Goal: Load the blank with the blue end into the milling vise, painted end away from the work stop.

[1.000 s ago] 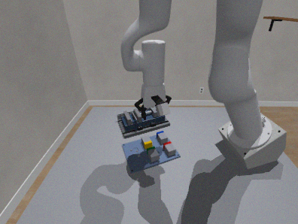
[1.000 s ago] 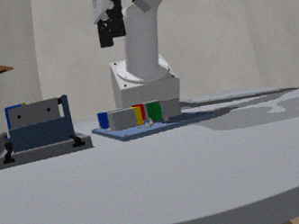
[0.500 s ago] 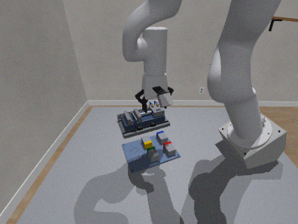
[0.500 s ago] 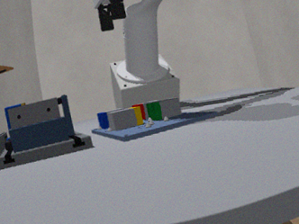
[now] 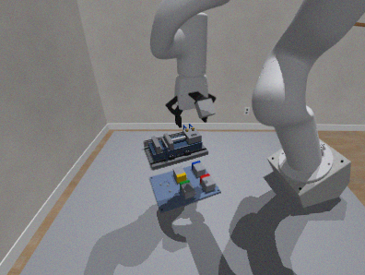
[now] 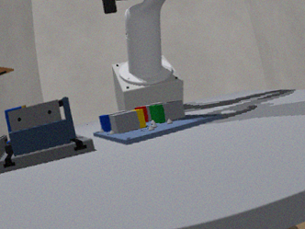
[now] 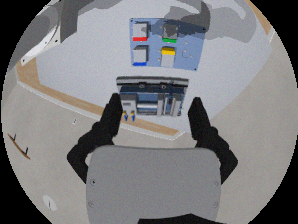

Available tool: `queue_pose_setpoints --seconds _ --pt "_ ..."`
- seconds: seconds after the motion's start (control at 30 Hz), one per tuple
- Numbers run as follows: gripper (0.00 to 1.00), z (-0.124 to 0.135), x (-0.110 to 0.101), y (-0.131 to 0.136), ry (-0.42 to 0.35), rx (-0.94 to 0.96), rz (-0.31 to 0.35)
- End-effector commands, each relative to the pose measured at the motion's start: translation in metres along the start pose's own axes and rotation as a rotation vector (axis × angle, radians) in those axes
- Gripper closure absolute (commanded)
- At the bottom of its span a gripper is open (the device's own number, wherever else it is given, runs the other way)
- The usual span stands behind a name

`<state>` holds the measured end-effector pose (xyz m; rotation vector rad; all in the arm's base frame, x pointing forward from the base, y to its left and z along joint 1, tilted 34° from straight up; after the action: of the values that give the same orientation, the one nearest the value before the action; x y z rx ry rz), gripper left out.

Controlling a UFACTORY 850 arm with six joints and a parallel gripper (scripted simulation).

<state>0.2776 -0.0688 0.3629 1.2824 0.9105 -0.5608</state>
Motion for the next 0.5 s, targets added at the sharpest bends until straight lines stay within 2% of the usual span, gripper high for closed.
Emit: queue_pose_setpoints --seconds 0.0,0.1,0.4,0.47 --pt "0.0 -0.002 -0.01 -0.001 0.001 0.0 -0.001" --pt "0.0 -0.002 -0.01 -0.001 0.0 0.0 0.0" --pt "0.0 -0.009 -0.041 -0.005 0.001 0.0 -0.001" --pt "0.0 -0.009 -0.041 -0.005 0.001 0.0 -0.001"
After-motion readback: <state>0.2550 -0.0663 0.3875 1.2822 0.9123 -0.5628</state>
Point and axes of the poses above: the point where the finger pads meet when closed, its own x axis out along the fingers, its own y axis across the jaws, z = x × y, the point moved 1 cm from there along -x, back along the fingers, and after that the axes turned 8 degrees about x, right-handed, at the moved point
